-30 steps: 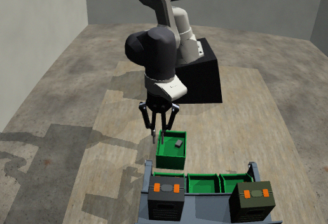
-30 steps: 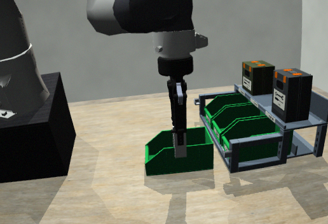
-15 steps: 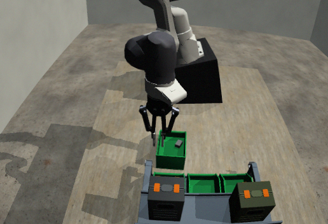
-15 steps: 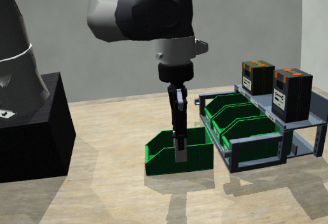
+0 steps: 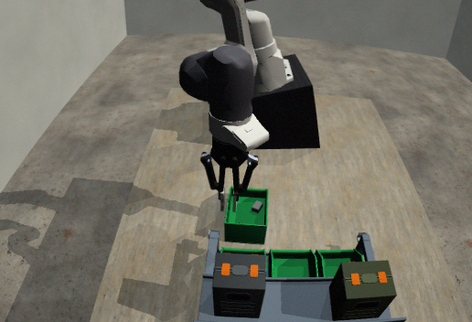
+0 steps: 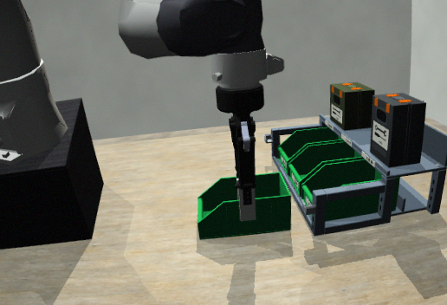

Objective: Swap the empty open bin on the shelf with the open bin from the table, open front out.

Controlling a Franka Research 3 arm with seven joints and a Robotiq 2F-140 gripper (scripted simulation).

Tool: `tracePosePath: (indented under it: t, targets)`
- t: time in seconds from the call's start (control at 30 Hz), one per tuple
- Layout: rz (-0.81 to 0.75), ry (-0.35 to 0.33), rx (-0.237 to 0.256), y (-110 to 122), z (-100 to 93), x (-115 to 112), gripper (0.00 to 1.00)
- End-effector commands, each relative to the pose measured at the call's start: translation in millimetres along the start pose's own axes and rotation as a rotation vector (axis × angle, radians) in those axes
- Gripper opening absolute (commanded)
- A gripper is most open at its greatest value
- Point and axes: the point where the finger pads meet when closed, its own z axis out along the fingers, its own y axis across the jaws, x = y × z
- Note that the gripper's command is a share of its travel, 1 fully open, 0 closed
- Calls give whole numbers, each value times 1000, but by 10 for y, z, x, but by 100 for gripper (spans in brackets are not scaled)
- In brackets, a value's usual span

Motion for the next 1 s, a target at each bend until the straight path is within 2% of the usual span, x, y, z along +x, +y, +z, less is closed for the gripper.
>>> tracePosePath:
  t: [0.0, 0.03, 0.07, 0.97]
  targets:
    - [5, 3, 1, -5, 2, 12, 15]
    - [5, 3, 1, -5, 2, 12, 15]
    - [5, 3, 1, -5, 2, 12, 0]
    - [5, 3, 1, -5, 2, 12, 0]
